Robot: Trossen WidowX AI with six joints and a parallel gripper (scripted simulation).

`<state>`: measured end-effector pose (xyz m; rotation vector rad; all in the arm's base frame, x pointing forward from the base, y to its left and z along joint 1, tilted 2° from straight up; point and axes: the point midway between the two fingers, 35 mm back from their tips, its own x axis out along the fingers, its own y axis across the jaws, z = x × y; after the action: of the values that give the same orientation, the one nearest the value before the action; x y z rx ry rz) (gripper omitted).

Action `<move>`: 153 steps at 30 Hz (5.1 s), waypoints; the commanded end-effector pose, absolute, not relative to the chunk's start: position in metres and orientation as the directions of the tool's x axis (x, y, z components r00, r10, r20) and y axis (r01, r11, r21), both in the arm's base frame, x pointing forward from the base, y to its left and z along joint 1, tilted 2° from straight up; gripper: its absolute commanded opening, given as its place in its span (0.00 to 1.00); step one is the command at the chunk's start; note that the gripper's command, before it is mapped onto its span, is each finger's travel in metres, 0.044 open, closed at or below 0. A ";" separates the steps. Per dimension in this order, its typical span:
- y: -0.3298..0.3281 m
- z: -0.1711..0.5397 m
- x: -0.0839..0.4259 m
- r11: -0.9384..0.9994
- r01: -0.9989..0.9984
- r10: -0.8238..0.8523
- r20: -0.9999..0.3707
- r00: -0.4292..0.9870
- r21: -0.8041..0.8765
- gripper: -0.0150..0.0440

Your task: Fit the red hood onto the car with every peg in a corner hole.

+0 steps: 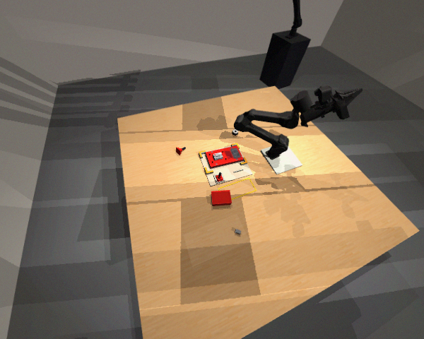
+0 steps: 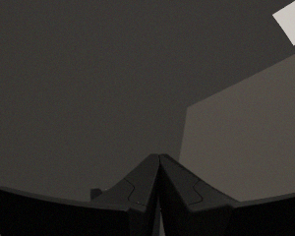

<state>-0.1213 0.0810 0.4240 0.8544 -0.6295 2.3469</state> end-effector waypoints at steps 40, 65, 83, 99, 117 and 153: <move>0.345 0.323 0.142 0.386 -0.878 0.883 -0.388 0.264 0.282 1.00; 0.155 0.158 0.398 0.965 0.197 0.130 -0.971 0.201 0.170 1.00; 0.088 0.124 0.419 0.913 0.403 0.049 -0.997 0.060 0.069 1.00; 0.090 0.111 0.421 0.913 0.403 0.049 -0.997 0.060 0.069 1.00; 0.091 0.096 0.422 0.913 0.403 0.049 -0.997 0.060 0.069 1.00; 0.093 0.073 0.422 0.913 0.403 0.049 -0.997 0.060 0.069 1.00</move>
<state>0.4231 0.0939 0.0759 0.3721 1.4940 -0.2689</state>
